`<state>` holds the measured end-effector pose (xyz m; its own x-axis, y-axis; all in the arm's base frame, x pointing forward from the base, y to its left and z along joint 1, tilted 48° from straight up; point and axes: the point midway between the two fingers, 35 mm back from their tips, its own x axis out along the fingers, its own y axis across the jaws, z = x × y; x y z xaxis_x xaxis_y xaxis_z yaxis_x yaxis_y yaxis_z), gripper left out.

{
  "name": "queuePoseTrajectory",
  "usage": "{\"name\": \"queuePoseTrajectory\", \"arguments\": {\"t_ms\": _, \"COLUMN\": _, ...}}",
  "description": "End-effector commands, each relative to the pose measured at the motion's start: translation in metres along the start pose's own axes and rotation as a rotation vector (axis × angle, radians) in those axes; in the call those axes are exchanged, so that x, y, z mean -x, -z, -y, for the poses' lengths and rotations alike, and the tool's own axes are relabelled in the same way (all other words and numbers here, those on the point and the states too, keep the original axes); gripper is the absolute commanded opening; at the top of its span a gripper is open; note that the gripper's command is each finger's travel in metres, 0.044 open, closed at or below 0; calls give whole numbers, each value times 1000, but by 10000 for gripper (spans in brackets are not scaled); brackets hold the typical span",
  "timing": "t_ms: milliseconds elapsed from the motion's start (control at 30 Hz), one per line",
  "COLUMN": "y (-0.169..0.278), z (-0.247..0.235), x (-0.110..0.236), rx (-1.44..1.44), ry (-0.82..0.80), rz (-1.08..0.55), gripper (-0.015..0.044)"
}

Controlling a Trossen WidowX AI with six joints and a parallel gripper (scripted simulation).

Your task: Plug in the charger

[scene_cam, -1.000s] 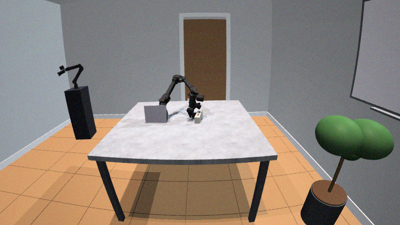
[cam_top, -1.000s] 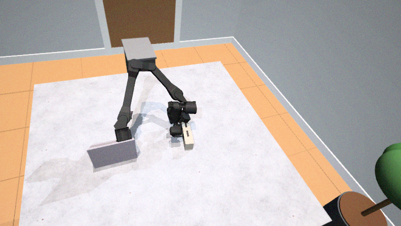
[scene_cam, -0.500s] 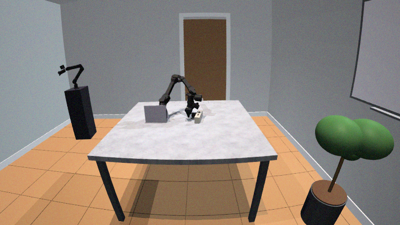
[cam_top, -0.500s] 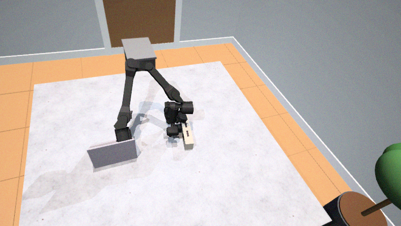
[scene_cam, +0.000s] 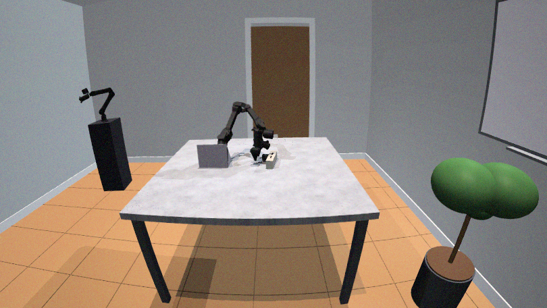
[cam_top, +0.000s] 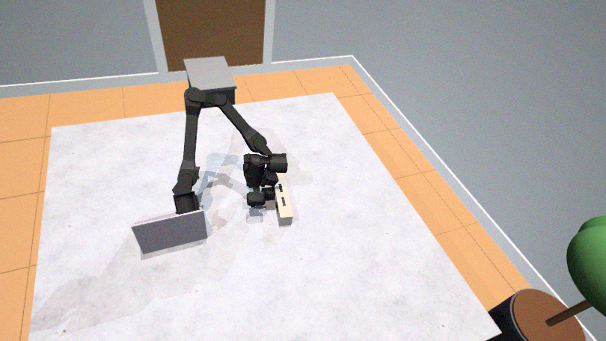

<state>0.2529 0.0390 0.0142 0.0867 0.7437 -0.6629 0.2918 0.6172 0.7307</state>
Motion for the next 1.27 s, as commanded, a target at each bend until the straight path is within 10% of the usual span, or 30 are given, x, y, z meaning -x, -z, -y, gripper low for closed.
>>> {"name": "queuePoseTrajectory", "arguments": {"t_ms": 0, "y": 4, "z": -1, "x": 0, "rx": 3, "ry": -3, "rz": 6, "gripper": 440}}
{"name": "queuePoseTrajectory", "arguments": {"t_ms": 533, "y": -10, "z": -2, "x": 79, "rx": -128, "ry": 27, "rz": 608, "gripper": 440}}
{"name": "queuePoseTrajectory", "arguments": {"t_ms": 1233, "y": -10, "z": -2, "x": 80, "rx": -130, "ry": 26, "rz": 617, "gripper": 440}}
